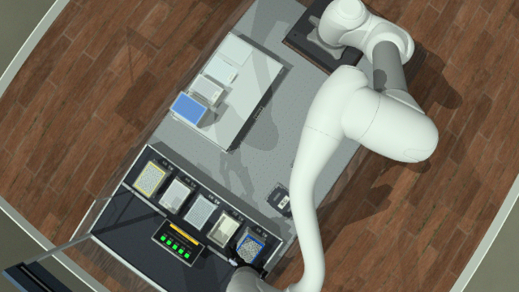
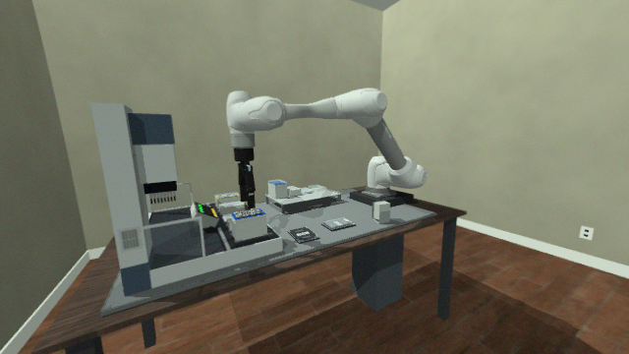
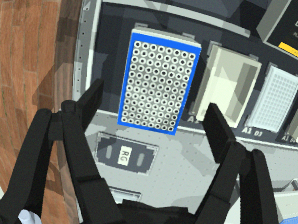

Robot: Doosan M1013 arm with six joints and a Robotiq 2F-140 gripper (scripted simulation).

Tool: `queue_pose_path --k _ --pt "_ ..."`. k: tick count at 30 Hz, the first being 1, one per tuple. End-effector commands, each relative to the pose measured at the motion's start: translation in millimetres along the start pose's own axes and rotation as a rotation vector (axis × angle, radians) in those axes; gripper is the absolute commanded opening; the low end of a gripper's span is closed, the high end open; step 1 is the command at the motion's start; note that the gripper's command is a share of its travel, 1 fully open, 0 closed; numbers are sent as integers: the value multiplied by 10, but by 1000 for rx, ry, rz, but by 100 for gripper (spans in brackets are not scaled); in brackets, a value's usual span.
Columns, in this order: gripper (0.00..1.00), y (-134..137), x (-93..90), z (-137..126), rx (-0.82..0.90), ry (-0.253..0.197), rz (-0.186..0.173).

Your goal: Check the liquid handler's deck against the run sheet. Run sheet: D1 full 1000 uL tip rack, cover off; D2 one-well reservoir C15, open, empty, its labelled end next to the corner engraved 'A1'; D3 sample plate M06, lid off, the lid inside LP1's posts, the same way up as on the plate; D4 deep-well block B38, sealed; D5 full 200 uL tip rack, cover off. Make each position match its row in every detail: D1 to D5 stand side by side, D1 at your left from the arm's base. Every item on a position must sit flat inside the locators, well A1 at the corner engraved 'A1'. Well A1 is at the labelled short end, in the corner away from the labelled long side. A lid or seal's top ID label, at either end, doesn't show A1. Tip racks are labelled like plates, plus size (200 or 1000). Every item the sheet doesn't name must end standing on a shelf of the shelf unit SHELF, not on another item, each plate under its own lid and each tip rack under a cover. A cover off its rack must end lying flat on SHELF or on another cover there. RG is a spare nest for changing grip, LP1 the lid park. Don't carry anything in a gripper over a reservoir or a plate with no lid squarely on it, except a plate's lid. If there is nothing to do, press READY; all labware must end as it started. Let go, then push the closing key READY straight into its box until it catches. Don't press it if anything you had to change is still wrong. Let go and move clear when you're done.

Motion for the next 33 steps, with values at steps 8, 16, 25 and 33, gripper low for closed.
queue_pose_path --k 8,16,25,33 --pt "79 -1 18 1 0 2 1" --pt "79 0 251 0 0 2 1" --pt "79 0 518 0 0 2 1" --pt "79 0 751 -1 0 2 1"
Point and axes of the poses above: the point where the finger pads meet when closed, its own x axis back along the fingers, its own y axis across the jaws, z = x × y, the point moved 9 cm from there along x, back along the fingers, and after that the axes turned 10 degrees about x, right-handed, at the moved point
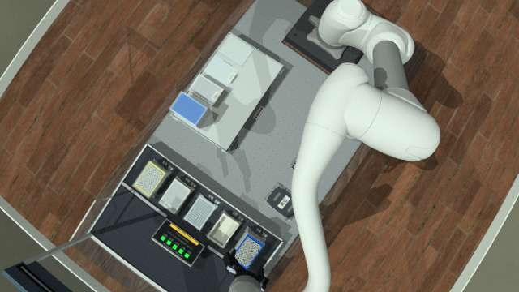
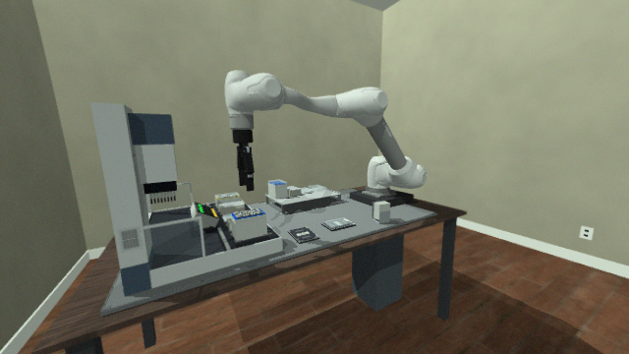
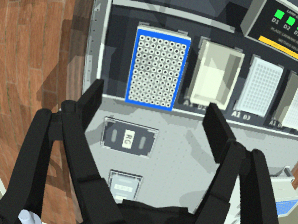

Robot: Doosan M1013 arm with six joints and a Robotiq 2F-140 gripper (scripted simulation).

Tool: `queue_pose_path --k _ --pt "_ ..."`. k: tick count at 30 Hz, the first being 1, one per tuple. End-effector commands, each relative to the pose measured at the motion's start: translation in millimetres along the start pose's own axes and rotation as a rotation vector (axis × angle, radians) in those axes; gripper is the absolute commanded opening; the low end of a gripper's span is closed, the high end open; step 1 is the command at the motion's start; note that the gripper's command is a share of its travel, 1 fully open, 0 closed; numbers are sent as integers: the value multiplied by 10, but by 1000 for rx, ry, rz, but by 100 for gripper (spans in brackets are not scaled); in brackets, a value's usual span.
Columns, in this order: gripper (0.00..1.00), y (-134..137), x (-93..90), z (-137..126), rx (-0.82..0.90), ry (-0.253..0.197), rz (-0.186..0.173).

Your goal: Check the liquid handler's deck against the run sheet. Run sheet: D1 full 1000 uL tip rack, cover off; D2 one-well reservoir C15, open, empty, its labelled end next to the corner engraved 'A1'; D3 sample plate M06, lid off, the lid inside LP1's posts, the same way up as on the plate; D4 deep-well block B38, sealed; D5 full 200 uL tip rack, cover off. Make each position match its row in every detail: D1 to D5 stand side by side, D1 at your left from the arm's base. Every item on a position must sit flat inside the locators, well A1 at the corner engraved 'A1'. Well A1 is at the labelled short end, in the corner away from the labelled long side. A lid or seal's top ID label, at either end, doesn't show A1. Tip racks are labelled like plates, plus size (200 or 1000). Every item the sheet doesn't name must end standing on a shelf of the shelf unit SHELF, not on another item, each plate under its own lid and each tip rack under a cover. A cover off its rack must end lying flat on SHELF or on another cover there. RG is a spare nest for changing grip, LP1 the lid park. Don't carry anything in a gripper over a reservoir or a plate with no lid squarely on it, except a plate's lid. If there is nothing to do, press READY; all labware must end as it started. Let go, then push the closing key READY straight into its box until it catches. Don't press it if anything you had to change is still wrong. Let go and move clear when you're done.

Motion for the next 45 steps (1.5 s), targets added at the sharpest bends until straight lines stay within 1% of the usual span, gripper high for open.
queue_pose_path --k 1,12,18,33,35,45 --pt "79 -1 40 0 0 2 1" --pt "79 -1 405 0 0 2 1" --pt "79 71 405 -69 -8 2 1" --pt "79 612 403 -587 -8 2 1" --pt "79 612 403 -587 -8 2 1" --pt "79 974 402 -933 -8 2 1"
Point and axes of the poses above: the point where the finger pads meet when closed, its own x axis back along the fingers, its own y axis across the jaws, z = x × y, the point moved 9 cm from there along x, back along the fingers, and after that the axes turned 10 degrees about x, right-handed, at the moved point
